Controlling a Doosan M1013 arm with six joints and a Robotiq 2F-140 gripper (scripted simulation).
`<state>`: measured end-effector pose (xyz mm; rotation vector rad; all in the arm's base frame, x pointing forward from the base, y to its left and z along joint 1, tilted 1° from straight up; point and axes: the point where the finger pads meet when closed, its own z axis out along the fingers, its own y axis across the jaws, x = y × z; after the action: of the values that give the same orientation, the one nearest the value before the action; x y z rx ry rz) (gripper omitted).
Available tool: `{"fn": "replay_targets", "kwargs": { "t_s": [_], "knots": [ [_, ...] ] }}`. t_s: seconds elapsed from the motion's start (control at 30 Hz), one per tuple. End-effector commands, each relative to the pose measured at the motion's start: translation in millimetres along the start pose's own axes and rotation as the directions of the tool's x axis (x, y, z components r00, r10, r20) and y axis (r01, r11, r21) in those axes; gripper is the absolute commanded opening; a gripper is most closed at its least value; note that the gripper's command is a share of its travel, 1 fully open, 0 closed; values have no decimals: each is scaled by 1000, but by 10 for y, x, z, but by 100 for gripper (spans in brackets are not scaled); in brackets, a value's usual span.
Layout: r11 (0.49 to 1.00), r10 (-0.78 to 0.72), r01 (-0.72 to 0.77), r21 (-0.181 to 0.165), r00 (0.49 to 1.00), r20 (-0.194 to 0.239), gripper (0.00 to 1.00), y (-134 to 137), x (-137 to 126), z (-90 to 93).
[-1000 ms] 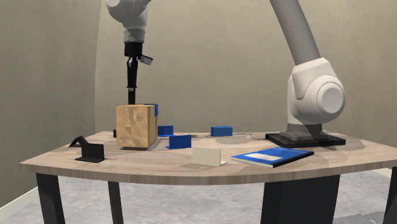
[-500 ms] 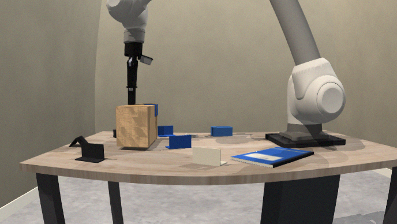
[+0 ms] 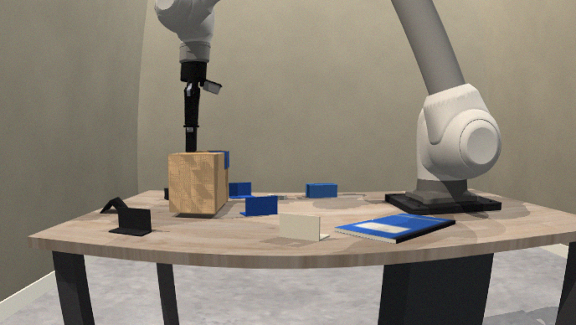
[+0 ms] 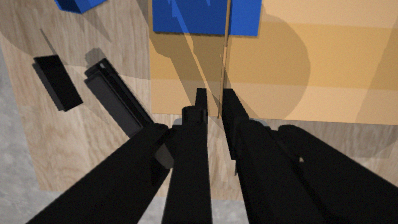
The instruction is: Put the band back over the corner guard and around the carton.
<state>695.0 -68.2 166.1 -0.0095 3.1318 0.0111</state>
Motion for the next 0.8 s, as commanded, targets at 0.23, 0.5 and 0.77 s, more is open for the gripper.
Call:
{"fn": "replay_targets", "kwargs": {
  "t_s": [0.23, 0.5, 0.77],
  "knots": [
    [1000, 0, 0, 0, 1000, 1, 18, 0, -3, -8],
    [1000, 0, 0, 0, 1000, 1, 18, 0, -3, -36],
    [1000, 0, 0, 0, 1000, 1, 18, 0, -3, -103]
  ]
}}
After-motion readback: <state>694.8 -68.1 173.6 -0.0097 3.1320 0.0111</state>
